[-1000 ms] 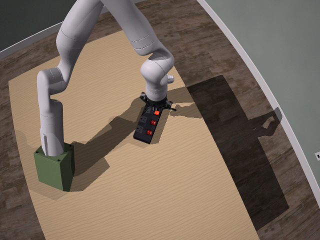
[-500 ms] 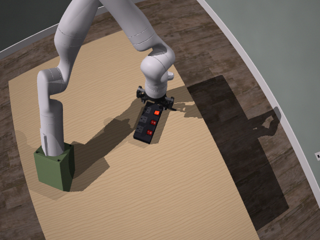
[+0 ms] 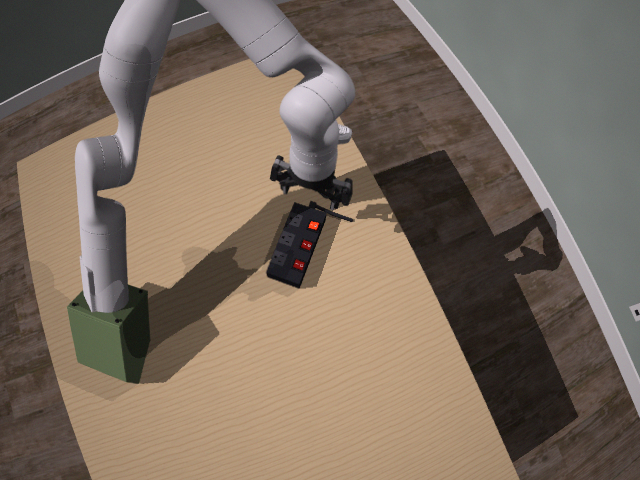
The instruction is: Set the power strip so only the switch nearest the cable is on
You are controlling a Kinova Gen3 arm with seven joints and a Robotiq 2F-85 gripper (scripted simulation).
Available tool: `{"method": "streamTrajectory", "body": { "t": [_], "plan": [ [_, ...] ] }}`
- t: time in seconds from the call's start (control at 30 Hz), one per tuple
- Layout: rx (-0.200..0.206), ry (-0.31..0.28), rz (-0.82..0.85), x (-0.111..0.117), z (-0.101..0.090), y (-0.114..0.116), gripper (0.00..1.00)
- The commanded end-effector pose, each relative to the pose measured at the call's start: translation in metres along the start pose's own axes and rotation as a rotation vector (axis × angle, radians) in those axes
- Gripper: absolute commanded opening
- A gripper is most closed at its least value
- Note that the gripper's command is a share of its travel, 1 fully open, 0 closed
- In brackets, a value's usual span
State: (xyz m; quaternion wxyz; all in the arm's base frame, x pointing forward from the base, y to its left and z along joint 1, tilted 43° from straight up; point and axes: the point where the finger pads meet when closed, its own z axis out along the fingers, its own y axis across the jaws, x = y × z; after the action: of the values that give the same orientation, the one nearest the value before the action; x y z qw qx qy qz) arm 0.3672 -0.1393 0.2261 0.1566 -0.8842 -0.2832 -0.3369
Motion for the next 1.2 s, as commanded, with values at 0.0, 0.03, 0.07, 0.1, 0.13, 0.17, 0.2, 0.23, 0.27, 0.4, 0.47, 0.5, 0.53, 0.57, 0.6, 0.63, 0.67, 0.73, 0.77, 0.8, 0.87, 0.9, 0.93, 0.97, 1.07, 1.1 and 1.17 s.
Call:
{"method": "streamTrajectory", "body": {
  "t": [0.0, 0.03, 0.07, 0.1, 0.13, 0.17, 0.2, 0.23, 0.27, 0.4, 0.47, 0.5, 0.53, 0.57, 0.6, 0.63, 0.67, 0.73, 0.77, 0.8, 0.87, 0.9, 0.93, 0.97, 1.07, 1.1, 1.17],
  "plan": [
    [-0.021, -0.005, 0.002, -0.0014, -0.0125, 0.0049, 1.00],
    [-0.021, -0.005, 0.002, -0.0014, -0.0146, 0.0048, 1.00],
    [-0.021, -0.005, 0.002, -0.0013, -0.0163, 0.0048, 1.00],
    [-0.021, -0.005, 0.002, -0.0013, -0.0176, 0.0048, 1.00],
    [-0.021, -0.005, 0.002, -0.0013, -0.0185, 0.0047, 1.00],
    [-0.021, -0.005, 0.002, -0.0013, -0.0191, 0.0047, 1.00],
    [-0.021, -0.005, 0.002, -0.0013, -0.0194, 0.0047, 1.00],
    [-0.021, -0.005, 0.002, -0.0013, -0.0196, 0.0047, 1.00],
    [-0.021, -0.005, 0.002, -0.0013, -0.0196, 0.0047, 1.00],
    [-0.021, -0.005, 0.002, -0.0013, -0.0196, 0.0047, 1.00],
    [-0.021, -0.005, 0.002, -0.0013, -0.0196, 0.0047, 1.00],
    [-0.021, -0.005, 0.002, -0.0013, -0.0196, 0.0047, 1.00],
    [-0.021, -0.005, 0.002, -0.0013, -0.0196, 0.0047, 1.00],
    [-0.021, -0.005, 0.002, -0.0013, -0.0196, 0.0047, 1.00],
    [-0.021, -0.005, 0.002, -0.0013, -0.0196, 0.0047, 1.00],
    [-0.021, -0.005, 0.002, -0.0013, -0.0196, 0.0047, 1.00],
    [-0.021, -0.005, 0.002, -0.0013, -0.0196, 0.0047, 1.00],
    [-0.021, -0.005, 0.002, -0.0013, -0.0196, 0.0047, 1.00],
    [-0.021, -0.005, 0.002, -0.0013, -0.0196, 0.0047, 1.00],
    [-0.021, -0.005, 0.002, -0.0013, -0.0196, 0.0047, 1.00],
    [-0.021, -0.005, 0.002, -0.0013, -0.0196, 0.0047, 1.00],
    [-0.021, -0.005, 0.002, -0.0013, -0.0196, 0.0047, 1.00],
    [-0.021, -0.005, 0.002, -0.0013, -0.0196, 0.0047, 1.00],
    [-0.021, -0.005, 0.002, -0.0013, -0.0196, 0.0047, 1.00],
    [-0.021, -0.005, 0.002, -0.0013, -0.0196, 0.0047, 1.00],
    [-0.021, -0.005, 0.002, -0.0013, -0.0196, 0.0047, 1.00],
    [-0.021, -0.005, 0.002, -0.0013, -0.0196, 0.0047, 1.00]
  ]
}}
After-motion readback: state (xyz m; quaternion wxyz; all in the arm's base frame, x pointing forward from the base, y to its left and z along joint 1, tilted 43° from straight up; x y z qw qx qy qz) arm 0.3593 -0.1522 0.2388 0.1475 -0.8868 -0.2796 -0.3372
